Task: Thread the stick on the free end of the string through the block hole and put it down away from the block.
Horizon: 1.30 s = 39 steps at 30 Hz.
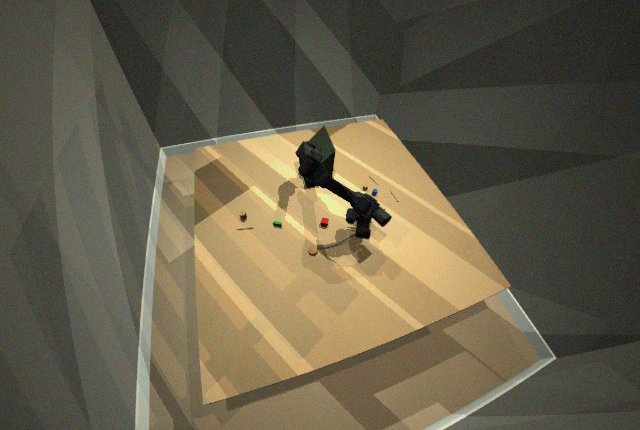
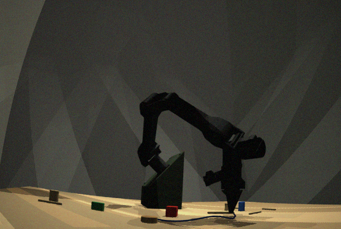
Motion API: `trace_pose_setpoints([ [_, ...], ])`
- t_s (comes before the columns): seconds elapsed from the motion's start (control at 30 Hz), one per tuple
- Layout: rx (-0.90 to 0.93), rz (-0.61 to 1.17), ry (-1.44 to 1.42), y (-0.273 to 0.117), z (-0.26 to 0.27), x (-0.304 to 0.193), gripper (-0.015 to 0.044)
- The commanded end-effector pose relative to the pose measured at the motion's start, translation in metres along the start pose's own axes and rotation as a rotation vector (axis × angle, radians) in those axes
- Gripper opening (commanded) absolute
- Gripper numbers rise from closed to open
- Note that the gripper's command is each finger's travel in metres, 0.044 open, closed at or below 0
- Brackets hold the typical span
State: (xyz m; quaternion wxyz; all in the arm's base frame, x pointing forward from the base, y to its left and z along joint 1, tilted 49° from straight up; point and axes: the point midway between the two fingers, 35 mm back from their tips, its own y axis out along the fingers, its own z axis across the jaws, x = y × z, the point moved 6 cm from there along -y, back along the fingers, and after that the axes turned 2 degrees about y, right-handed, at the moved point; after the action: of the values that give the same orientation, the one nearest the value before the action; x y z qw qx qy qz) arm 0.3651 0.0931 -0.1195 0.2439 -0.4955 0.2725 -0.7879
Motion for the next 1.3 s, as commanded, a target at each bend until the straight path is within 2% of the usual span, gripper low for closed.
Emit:
trace_pose_setpoints([
  [0.0,0.003,-0.006,-0.006,0.002,-0.001,0.002,0.0000],
  [1.27,0.002,-0.002,-0.007,0.001,0.004,0.048,0.0000],
])
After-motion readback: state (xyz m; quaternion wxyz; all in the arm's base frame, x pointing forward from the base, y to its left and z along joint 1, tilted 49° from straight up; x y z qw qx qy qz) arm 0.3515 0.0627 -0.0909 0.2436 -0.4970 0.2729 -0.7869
